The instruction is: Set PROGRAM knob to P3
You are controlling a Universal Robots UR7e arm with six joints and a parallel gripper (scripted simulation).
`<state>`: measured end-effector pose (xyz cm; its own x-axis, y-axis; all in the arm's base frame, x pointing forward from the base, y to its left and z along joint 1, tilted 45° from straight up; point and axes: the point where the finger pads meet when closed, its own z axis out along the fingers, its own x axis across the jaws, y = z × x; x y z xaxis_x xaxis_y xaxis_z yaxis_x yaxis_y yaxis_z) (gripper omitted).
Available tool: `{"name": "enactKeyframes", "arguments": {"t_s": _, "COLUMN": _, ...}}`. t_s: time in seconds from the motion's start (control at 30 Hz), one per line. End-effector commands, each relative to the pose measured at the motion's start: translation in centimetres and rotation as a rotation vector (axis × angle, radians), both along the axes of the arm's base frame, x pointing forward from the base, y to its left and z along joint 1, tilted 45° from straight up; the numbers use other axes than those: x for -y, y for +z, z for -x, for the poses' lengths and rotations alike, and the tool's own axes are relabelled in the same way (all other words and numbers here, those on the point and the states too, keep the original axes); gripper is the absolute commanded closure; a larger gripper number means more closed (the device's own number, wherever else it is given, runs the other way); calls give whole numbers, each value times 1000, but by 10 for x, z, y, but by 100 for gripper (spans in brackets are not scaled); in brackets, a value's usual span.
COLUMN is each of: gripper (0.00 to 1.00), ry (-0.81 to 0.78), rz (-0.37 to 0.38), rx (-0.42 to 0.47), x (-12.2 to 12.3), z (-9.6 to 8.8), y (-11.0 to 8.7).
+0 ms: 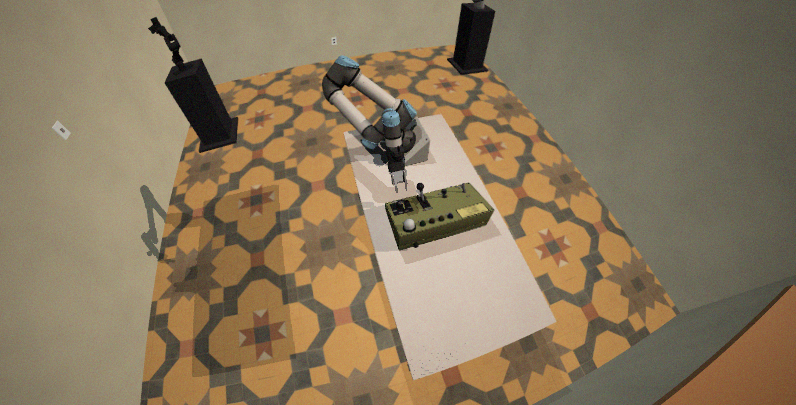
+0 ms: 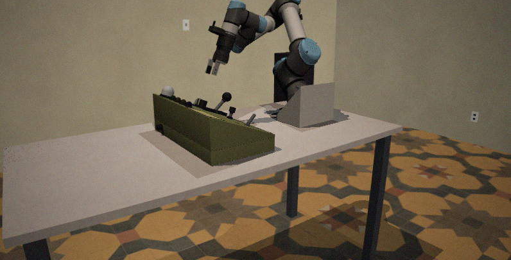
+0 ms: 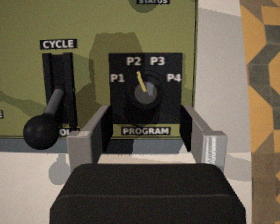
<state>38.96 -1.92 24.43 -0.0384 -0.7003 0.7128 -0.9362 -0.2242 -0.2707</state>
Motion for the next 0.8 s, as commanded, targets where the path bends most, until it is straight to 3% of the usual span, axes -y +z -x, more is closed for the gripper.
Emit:
{"name": "enactKeyframes", "arguments": {"t_s": 0.0, "gripper": 0, "ry": 0, "rz": 0, "rx": 1, "x": 1, "z": -1, "y": -1}}
{"name": "enactKeyframes", "arguments": {"t_s": 0.77, "gripper": 0, "ry": 0, "rz": 0, "rx": 1, "x": 39, "z": -20, "y": -37}}
